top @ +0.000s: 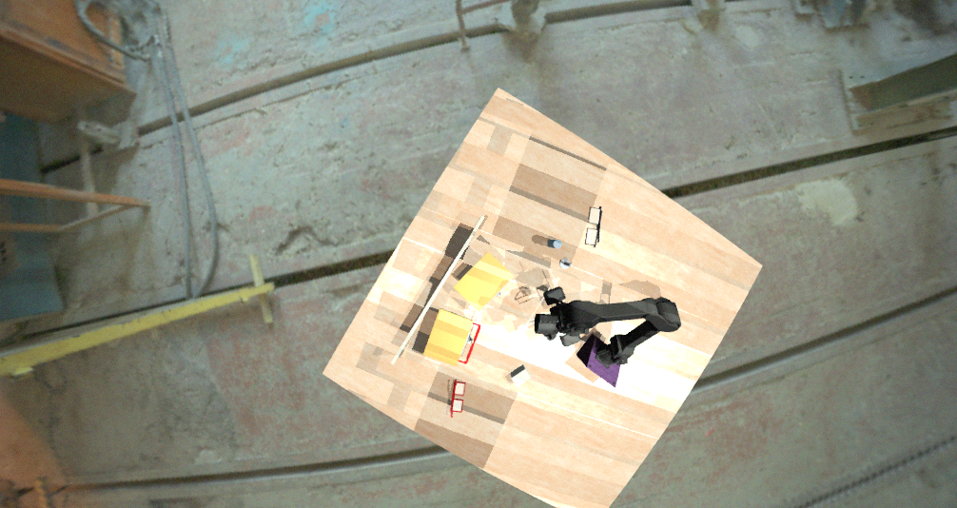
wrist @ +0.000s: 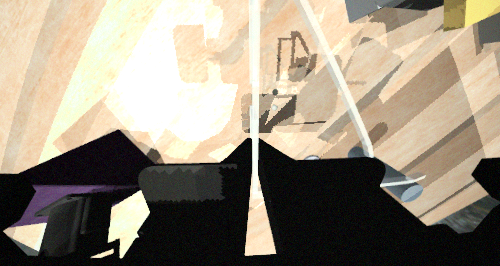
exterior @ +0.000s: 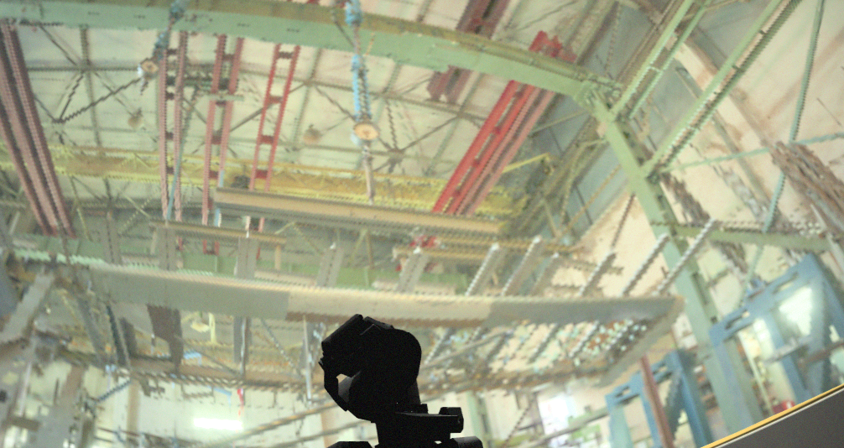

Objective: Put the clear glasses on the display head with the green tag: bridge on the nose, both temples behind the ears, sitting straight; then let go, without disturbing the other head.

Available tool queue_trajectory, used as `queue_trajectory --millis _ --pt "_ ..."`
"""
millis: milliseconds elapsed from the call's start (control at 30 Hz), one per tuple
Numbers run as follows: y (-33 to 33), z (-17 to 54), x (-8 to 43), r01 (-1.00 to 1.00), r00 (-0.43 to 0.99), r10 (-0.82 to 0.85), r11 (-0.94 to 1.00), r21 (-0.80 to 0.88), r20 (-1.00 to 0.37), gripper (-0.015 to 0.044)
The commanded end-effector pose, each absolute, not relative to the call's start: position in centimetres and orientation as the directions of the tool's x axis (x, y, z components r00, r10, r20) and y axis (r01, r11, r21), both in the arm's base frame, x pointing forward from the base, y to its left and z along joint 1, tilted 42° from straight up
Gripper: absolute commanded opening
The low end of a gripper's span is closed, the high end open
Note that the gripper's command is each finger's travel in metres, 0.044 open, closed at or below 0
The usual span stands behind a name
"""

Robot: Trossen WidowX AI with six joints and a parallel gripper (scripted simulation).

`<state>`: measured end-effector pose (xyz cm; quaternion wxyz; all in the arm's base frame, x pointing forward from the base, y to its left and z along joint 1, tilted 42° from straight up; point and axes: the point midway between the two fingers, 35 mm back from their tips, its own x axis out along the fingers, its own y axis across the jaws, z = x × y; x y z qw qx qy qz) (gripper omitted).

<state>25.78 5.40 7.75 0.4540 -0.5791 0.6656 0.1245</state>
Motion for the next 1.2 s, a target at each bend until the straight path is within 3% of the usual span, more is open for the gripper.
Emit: queue_trajectory --millis 0,833,1167 --pt "5.9 8.2 25.8 -0.878 0.083 -0.655 0.309 -0.366 -0.751 0.0000" --pt "-5.2 18.1 26.0 -0.541 0.084 -0.659 0.600 -0.589 -0.748 0.0000" --pt "-5.7 18.2 25.9 -0.528 0.084 -0.660 0.606 -0.595 -0.747 0.0000"
